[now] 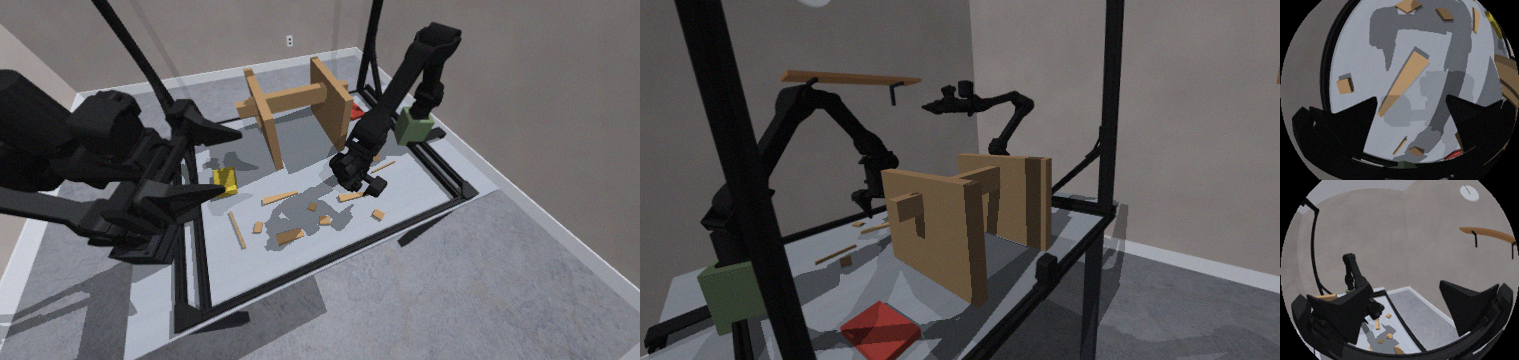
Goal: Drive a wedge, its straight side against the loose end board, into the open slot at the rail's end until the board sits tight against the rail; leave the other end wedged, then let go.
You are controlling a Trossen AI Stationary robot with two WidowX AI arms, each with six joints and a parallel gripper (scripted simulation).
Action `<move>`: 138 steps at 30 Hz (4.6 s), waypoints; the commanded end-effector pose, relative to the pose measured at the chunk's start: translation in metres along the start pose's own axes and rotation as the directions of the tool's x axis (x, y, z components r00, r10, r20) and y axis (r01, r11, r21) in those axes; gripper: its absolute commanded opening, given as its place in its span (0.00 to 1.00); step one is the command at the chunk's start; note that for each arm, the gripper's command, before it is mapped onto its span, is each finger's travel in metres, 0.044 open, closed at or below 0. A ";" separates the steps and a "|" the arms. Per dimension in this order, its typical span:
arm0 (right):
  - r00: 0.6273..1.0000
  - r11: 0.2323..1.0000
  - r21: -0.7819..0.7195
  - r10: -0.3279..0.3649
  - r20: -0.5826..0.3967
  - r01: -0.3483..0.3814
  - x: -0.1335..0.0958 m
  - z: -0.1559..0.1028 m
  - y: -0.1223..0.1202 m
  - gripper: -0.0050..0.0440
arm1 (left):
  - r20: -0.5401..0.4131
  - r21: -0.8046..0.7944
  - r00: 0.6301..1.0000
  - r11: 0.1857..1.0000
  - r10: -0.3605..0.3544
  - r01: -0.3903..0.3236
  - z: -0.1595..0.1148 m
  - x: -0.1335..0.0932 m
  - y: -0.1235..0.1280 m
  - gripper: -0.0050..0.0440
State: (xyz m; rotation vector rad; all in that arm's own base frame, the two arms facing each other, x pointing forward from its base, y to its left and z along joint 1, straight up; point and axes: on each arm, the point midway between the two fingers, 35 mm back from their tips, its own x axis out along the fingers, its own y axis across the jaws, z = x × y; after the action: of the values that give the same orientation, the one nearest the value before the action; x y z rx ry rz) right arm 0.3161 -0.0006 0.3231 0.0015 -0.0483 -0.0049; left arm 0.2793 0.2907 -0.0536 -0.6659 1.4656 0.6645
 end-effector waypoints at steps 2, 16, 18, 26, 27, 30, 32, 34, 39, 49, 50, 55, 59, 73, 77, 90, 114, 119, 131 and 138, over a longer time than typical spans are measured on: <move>1.000 1.000 -0.001 0.005 0.002 -0.005 0.000 0.000 0.001 1.00 | 0.000 0.003 1.000 1.000 0.001 -0.001 0.000 0.001 0.000 1.00; 1.000 1.000 -0.001 0.005 0.002 -0.005 0.000 0.000 0.001 1.00 | 0.000 0.003 1.000 1.000 0.001 -0.001 0.000 0.001 0.000 1.00; 1.000 1.000 -0.001 0.005 0.002 -0.005 0.000 0.000 0.001 1.00 | 0.000 0.003 1.000 1.000 0.001 -0.001 0.000 0.001 0.000 1.00; 1.000 1.000 -0.001 0.005 0.002 -0.005 0.000 0.000 0.001 1.00 | 0.000 0.003 1.000 1.000 0.001 -0.001 0.000 0.001 0.000 1.00; 1.000 1.000 -0.001 0.005 0.002 -0.005 0.000 0.000 0.001 1.00 | 0.000 0.003 1.000 1.000 0.001 -0.001 0.000 0.001 0.000 1.00; 1.000 1.000 -0.001 0.005 0.002 -0.005 0.000 0.000 0.001 1.00 | 0.000 0.003 1.000 1.000 0.001 -0.001 0.000 0.001 0.000 1.00; 1.000 1.000 -0.001 0.005 0.002 -0.005 0.000 0.000 0.001 1.00 | 0.000 0.003 1.000 1.000 0.001 -0.001 0.000 0.001 0.000 1.00; 1.000 1.000 -0.001 0.005 0.002 -0.005 0.000 0.000 0.001 1.00 | 0.000 0.003 1.000 1.000 0.001 -0.001 0.000 0.001 0.000 1.00; 1.000 1.000 -0.001 0.005 0.002 -0.005 0.000 0.000 0.001 1.00 | 0.000 0.003 1.000 1.000 0.001 -0.001 0.000 0.001 0.000 1.00; 1.000 1.000 -0.001 0.005 0.002 -0.005 0.000 0.000 0.001 1.00 | 0.000 0.003 1.000 1.000 0.001 -0.001 0.000 0.001 0.000 1.00; 1.000 1.000 -0.001 0.005 0.002 -0.005 0.000 0.000 0.001 1.00 | 0.000 0.003 1.000 1.000 0.001 -0.001 0.000 0.001 0.000 1.00; 1.000 1.000 -0.001 0.005 0.002 -0.005 0.000 0.000 0.001 1.00 | 0.000 0.003 1.000 1.000 0.001 -0.001 0.000 0.001 0.000 1.00; 1.000 1.000 -0.001 0.005 0.002 -0.005 0.000 0.000 0.001 1.00 | 0.000 0.003 1.000 1.000 0.001 -0.001 0.000 0.001 0.000 1.00; 1.000 1.000 -0.001 0.005 0.002 -0.005 0.000 0.000 0.001 1.00 | 0.000 0.003 1.000 1.000 0.001 -0.001 0.000 0.001 0.000 1.00; 1.000 1.000 -0.001 0.005 0.002 -0.005 0.000 0.000 0.001 1.00 | 0.000 0.003 1.000 1.000 0.001 -0.001 0.000 0.001 0.000 1.00; 1.000 1.000 -0.001 0.005 0.002 -0.005 0.000 0.000 0.001 1.00 | 0.000 0.003 1.000 1.000 0.001 -0.001 0.000 0.001 0.000 1.00; 1.000 1.000 -0.001 0.005 0.002 -0.005 0.000 0.000 0.001 1.00 | 0.001 -0.713 1.000 0.701 0.000 0.000 0.009 -0.001 -0.001 0.67; 1.000 1.000 -0.001 0.005 0.002 -0.005 0.000 0.000 0.001 1.00 | 0.001 -0.903 1.000 0.429 -0.001 0.001 0.013 -0.001 -0.001 0.67; 1.000 1.000 -0.001 0.005 0.002 -0.005 0.000 0.000 0.001 1.00 | 0.001 -0.959 1.000 -0.282 0.000 0.001 0.020 -0.002 -0.001 0.67; 1.000 1.000 -0.001 0.005 0.002 -0.005 0.000 0.000 0.001 1.00 | 0.000 -0.739 1.000 -0.674 0.000 0.000 0.025 -0.003 -0.001 0.67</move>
State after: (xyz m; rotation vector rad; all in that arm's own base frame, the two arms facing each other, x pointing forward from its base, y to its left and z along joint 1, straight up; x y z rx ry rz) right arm 0.3158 -0.0009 0.3226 0.0008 -0.0493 -0.0058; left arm 0.2954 0.3073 -0.0464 -2.1601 0.1231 2.1500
